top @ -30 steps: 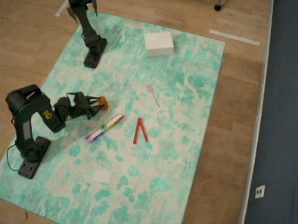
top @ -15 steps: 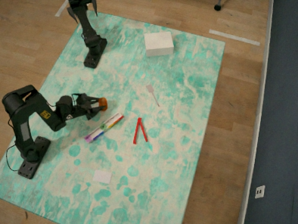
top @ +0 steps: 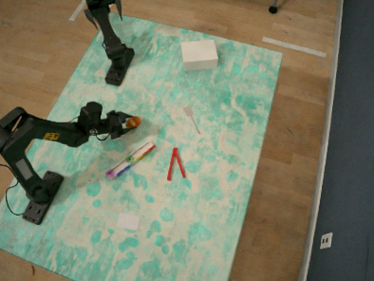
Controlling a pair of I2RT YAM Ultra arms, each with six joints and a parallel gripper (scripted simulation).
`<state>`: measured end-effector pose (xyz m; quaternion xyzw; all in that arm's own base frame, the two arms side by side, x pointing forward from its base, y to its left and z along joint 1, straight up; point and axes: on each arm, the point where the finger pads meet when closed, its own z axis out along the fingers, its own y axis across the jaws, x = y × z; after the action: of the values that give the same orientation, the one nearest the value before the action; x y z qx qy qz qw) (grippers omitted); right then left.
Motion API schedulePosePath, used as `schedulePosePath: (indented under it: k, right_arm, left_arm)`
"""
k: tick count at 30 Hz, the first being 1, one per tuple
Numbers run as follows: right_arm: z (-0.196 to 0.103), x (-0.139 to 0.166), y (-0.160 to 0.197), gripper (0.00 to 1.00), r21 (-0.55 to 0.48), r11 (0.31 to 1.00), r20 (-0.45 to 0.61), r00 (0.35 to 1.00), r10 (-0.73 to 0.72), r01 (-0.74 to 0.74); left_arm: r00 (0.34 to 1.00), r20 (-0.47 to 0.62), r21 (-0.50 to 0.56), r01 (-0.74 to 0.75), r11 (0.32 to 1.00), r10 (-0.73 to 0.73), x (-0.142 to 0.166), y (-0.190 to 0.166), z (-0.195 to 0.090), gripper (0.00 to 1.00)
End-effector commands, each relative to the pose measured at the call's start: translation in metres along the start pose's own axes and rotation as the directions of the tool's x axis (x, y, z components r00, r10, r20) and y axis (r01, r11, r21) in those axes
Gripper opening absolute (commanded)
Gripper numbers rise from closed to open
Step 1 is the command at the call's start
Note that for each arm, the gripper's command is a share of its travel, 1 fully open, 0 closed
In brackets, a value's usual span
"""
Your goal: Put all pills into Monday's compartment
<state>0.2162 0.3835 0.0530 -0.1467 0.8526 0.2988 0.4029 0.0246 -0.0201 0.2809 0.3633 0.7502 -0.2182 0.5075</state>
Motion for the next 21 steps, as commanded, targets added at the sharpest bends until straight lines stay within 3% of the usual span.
schedulePosePath:
  k: [1, 11, 21]
  right_arm:
    - [-0.003, 0.003, 0.001, 0.36, 0.119, 0.985, -0.105, 0.985, 0.136, -0.123]
    - [-0.025, 0.003, -0.011, 0.36, 0.359, 0.867, -0.119, 0.905, 0.409, -0.345]
    - [-0.039, -0.002, -0.019, 0.36, 0.464, 0.775, -0.062, 0.857, 0.512, -0.43]
  left_arm:
    - [1.0, -0.002, -0.002, -0.005, 1.0, 0.005, -0.006, 0.0, 0.002, 1.0]
    - [1.0, -0.002, -0.002, -0.005, 1.0, 0.005, -0.006, 0.0, 0.002, 1.0]
    - [1.0, -0.002, -0.002, -0.005, 1.0, 0.005, -0.006, 0.0, 0.002, 1.0]
